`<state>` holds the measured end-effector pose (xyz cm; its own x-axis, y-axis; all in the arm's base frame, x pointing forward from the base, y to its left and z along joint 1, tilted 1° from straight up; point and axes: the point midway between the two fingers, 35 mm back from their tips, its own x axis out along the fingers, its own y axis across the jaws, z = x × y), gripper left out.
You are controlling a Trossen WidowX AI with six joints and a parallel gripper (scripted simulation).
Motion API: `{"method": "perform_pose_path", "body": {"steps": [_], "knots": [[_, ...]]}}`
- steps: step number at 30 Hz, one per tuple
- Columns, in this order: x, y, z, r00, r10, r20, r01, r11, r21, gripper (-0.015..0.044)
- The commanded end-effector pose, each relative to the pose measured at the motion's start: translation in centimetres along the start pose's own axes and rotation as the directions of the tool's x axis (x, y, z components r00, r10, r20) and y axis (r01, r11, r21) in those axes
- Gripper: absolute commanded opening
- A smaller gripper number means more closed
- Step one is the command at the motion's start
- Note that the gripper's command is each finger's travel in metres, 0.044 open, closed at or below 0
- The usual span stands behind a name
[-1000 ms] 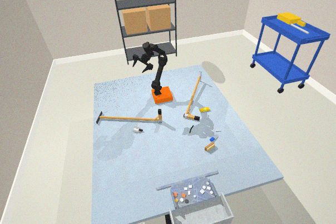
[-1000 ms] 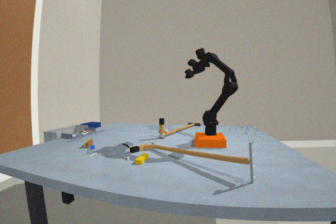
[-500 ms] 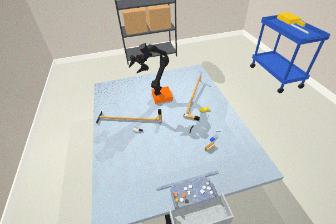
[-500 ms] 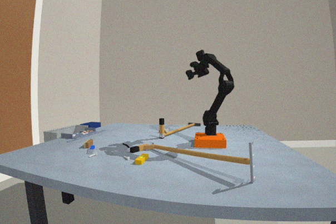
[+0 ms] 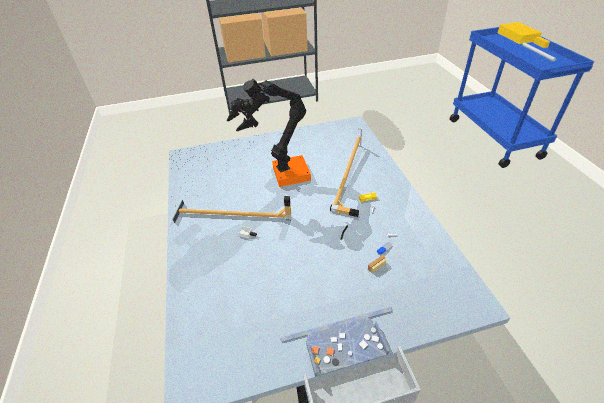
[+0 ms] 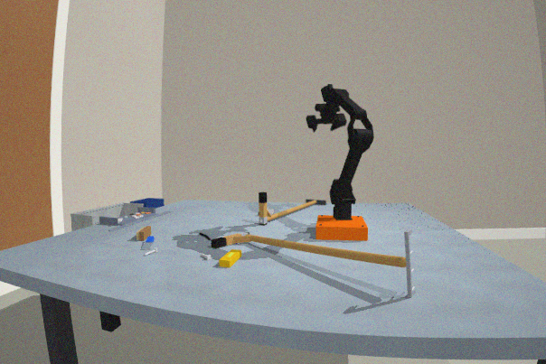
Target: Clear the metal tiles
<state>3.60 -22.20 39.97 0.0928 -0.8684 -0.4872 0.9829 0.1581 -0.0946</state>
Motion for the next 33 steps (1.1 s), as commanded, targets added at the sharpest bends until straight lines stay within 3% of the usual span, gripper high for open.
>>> {"method": "perform_pose_path", "body": {"steps": [1, 33], "knots": [[0.65, -1.32, -0.39, 0.998, -0.054, -0.03, 0.057, 0.995, 0.087, 0.044], [1.0, -2.32, -0.65, 0.995, -0.092, -0.049, 0.098, 0.984, 0.149, 0.044]]}}
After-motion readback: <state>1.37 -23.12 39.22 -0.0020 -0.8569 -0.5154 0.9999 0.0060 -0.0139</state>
